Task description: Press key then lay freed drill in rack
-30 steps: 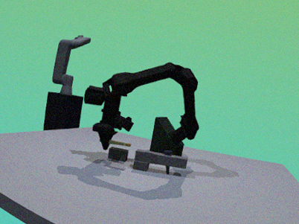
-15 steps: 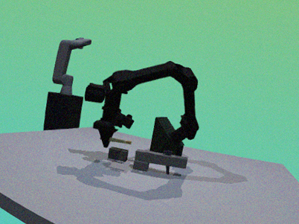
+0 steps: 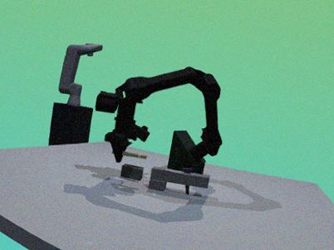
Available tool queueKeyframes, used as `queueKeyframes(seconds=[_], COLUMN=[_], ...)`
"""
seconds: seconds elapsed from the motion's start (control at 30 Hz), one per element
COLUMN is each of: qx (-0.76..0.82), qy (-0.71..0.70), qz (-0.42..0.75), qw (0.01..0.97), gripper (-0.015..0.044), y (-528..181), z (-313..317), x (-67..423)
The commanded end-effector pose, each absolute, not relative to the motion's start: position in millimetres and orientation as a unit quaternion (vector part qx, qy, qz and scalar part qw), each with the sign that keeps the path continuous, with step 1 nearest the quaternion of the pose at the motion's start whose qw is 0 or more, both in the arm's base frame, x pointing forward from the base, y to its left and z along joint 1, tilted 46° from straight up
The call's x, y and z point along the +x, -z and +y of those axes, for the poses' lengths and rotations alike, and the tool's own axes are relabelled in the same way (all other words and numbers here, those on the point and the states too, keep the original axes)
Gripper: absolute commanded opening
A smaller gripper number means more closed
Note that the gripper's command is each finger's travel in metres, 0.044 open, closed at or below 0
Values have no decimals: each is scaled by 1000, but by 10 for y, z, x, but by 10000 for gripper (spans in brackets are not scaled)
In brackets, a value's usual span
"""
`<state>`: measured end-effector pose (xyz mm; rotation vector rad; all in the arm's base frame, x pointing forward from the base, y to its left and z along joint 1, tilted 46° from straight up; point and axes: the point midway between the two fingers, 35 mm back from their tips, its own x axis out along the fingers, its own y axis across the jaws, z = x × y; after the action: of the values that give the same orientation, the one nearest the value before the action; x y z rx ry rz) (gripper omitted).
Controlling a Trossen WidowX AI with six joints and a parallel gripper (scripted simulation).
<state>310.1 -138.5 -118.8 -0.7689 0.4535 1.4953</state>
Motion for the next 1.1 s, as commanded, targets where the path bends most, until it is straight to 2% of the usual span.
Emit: queueKeyframes(seconds=[0.0, 1.07], qx=[-340, -339], qy=[-658, -659], qz=[199, 200], qw=[642, 641], gripper=[0, 0], y=[1214, 1367], z=[-1404, -1535], x=[3022, 2536])
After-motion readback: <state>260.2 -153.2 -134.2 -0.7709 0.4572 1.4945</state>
